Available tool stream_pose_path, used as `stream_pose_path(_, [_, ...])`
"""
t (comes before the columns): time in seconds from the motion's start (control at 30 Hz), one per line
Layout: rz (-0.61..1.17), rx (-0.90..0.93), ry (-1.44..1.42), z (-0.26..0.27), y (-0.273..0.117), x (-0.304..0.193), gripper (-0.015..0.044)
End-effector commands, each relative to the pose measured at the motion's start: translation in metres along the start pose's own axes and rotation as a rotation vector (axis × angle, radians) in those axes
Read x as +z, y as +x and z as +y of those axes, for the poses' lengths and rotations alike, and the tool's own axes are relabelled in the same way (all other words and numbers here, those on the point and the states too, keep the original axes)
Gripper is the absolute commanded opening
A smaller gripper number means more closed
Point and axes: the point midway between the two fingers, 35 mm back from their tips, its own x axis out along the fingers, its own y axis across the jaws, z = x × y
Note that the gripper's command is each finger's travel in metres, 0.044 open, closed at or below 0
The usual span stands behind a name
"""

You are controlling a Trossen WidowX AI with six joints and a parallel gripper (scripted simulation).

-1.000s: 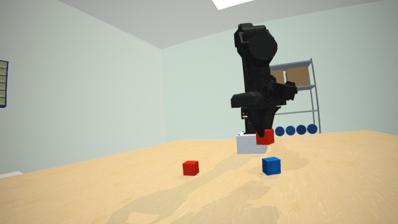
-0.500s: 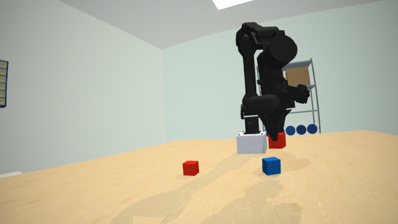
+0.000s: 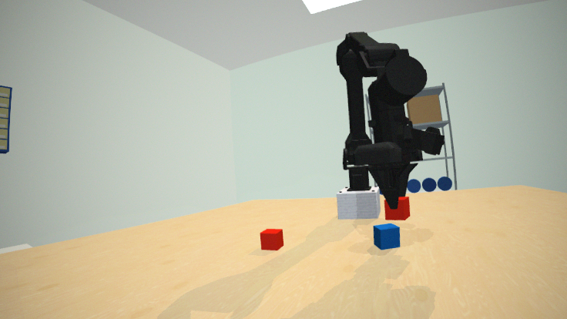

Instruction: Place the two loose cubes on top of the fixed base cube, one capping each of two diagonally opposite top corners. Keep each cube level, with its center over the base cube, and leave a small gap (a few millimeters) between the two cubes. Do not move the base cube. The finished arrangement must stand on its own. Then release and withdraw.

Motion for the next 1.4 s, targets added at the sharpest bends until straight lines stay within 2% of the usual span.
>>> stream_pose_path(0.0, [0.013,0.007,0.006,0.0027,0.0125,-0.0031,0.0105])
stream_pose_path(1.07, [0.013,0.007,0.006,0.0027,0.0144,-0.0032,0.0105])
stream_pose_path(1.2, [0.013,0.007,0.006,0.0027,0.0144,-0.0032,0.0205])
stream_pose_path(1.37, [0.013,0.007,0.006,0.0027,0.0144,-0.0032,0.0205])
